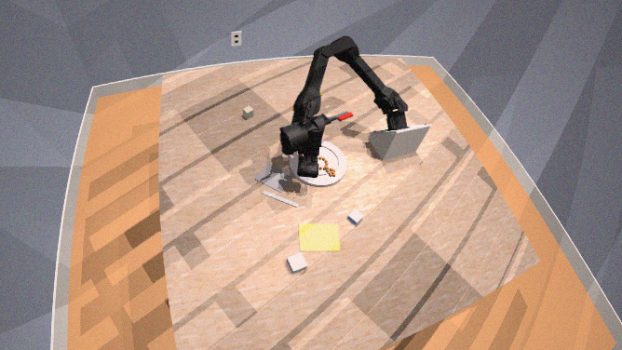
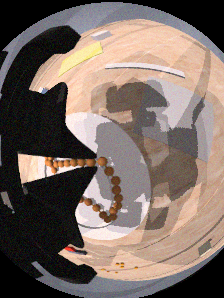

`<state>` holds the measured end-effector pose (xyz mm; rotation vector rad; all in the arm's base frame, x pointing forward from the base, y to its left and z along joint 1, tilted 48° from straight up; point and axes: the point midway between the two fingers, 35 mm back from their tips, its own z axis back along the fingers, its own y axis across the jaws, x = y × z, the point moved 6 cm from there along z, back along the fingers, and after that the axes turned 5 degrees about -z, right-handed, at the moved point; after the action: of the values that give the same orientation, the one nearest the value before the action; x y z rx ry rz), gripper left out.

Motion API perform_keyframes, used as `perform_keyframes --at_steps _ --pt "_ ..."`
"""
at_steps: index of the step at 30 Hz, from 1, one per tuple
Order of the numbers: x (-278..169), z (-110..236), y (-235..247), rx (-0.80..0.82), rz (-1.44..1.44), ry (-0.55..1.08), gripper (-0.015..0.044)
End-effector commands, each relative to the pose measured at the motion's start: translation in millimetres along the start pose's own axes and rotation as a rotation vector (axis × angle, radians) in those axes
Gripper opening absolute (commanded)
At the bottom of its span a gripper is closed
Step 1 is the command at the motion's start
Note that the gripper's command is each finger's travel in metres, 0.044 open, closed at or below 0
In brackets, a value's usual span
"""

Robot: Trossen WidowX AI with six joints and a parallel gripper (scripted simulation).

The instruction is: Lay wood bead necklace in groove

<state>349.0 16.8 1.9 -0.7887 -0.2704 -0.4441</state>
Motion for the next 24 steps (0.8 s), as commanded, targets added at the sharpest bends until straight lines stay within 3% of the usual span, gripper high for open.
perform_keyframes --at_steps 1,24 --pt "0.2 0.3 0.0 0.000 -0.001 0.000 0.0000" --pt "2.7 6.1 10.8 -0.005 0.007 0.001 0.0000"
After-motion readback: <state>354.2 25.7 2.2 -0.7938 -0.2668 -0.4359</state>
